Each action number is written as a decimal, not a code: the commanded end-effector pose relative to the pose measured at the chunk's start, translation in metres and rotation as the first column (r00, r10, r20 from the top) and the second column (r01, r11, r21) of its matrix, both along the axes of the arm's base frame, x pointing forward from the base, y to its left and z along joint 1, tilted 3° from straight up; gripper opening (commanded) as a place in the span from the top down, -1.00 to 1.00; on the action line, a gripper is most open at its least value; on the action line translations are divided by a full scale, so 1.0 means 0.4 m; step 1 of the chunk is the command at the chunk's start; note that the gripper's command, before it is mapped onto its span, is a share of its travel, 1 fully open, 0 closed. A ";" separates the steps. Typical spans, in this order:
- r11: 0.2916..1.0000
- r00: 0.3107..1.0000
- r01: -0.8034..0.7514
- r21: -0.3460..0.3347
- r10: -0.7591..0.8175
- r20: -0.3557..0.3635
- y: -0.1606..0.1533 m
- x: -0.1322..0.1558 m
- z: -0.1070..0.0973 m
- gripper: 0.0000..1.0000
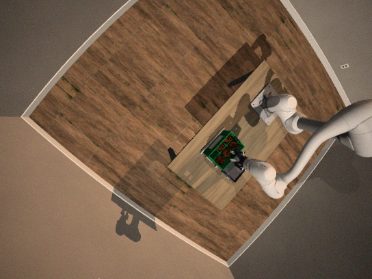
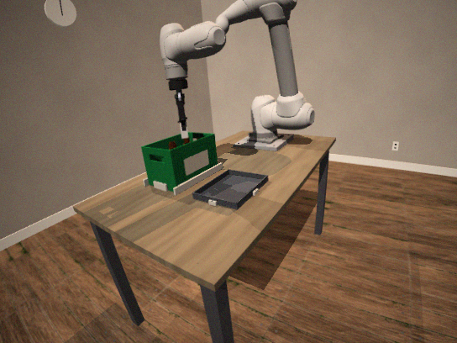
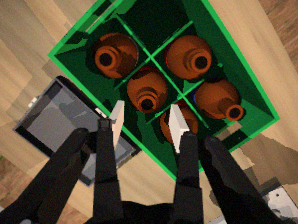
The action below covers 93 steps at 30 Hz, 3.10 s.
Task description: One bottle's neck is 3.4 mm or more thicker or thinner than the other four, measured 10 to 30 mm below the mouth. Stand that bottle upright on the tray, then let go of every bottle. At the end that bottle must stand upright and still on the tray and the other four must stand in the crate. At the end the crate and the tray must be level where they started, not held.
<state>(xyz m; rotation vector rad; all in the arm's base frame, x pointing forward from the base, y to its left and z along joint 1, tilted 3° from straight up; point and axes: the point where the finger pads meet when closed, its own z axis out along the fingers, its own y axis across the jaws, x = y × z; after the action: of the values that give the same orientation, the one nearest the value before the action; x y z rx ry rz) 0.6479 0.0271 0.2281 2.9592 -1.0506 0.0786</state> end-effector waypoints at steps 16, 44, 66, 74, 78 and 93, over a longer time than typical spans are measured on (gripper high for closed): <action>1.000 1.000 0.000 0.000 0.000 0.000 0.000 0.001 -0.025 0.24; 1.000 1.000 0.000 0.000 0.000 0.000 0.000 0.001 -0.025 0.24; 1.000 1.000 0.000 0.000 0.000 0.000 0.000 0.001 -0.026 0.24; 1.000 1.000 0.000 0.000 0.000 0.000 -0.001 0.002 -0.034 0.24; 1.000 1.000 0.000 0.000 0.000 0.000 -0.001 0.002 -0.040 0.24; 1.000 1.000 0.000 0.000 0.000 0.000 -0.001 0.004 -0.080 0.24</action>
<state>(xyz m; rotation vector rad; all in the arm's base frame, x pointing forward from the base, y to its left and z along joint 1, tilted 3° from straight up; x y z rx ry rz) 0.6493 0.0265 0.1984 2.9592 -1.0506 0.0786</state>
